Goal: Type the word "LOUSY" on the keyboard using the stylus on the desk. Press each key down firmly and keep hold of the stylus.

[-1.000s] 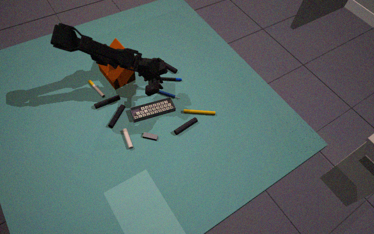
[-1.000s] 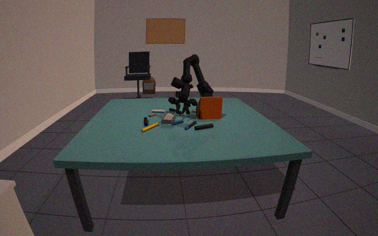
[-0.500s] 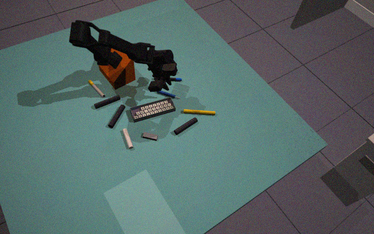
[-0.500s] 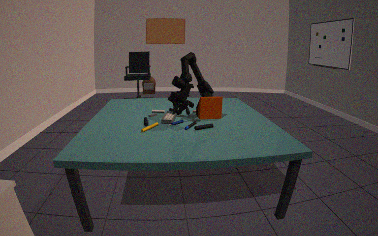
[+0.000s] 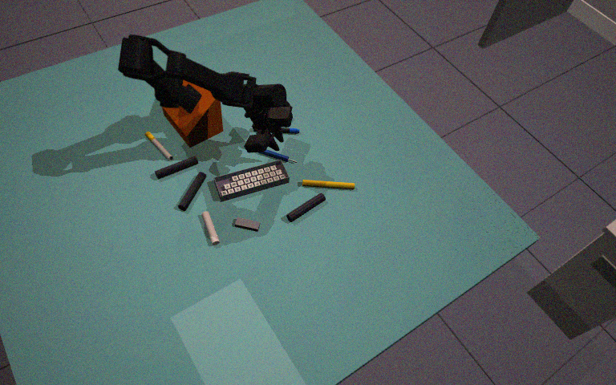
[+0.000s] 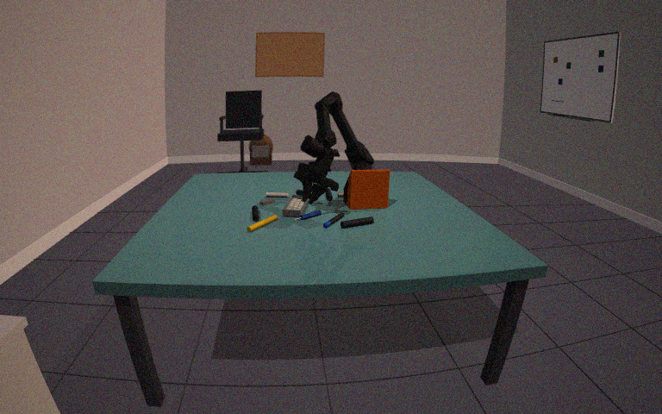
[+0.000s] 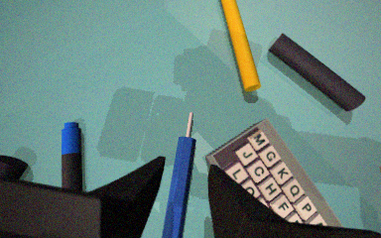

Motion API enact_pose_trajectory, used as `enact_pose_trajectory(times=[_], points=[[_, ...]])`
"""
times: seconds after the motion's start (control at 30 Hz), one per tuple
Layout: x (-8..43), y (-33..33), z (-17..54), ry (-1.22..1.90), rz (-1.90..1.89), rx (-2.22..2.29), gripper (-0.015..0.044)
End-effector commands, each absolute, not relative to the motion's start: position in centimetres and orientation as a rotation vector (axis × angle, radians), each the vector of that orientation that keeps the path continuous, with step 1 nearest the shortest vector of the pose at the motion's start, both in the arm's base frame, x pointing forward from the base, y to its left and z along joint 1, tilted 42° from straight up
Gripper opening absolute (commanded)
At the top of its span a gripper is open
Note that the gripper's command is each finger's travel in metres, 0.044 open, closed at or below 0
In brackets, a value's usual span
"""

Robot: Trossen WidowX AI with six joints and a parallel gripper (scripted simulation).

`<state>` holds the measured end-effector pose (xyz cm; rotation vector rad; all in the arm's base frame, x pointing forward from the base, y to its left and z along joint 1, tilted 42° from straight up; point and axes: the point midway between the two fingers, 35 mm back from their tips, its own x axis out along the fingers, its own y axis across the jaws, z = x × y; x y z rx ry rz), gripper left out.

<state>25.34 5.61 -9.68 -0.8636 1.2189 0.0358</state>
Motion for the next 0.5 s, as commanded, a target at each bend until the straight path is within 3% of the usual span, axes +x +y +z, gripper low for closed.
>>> enact_pose_trajectory(times=[0.0, 0.47], points=[[25.28, 5.31, -9.98, 1.219, 0.036, -0.872, 0.015], [25.2, 4.62, -10.76, 1.219, 0.036, -0.872, 0.015]])
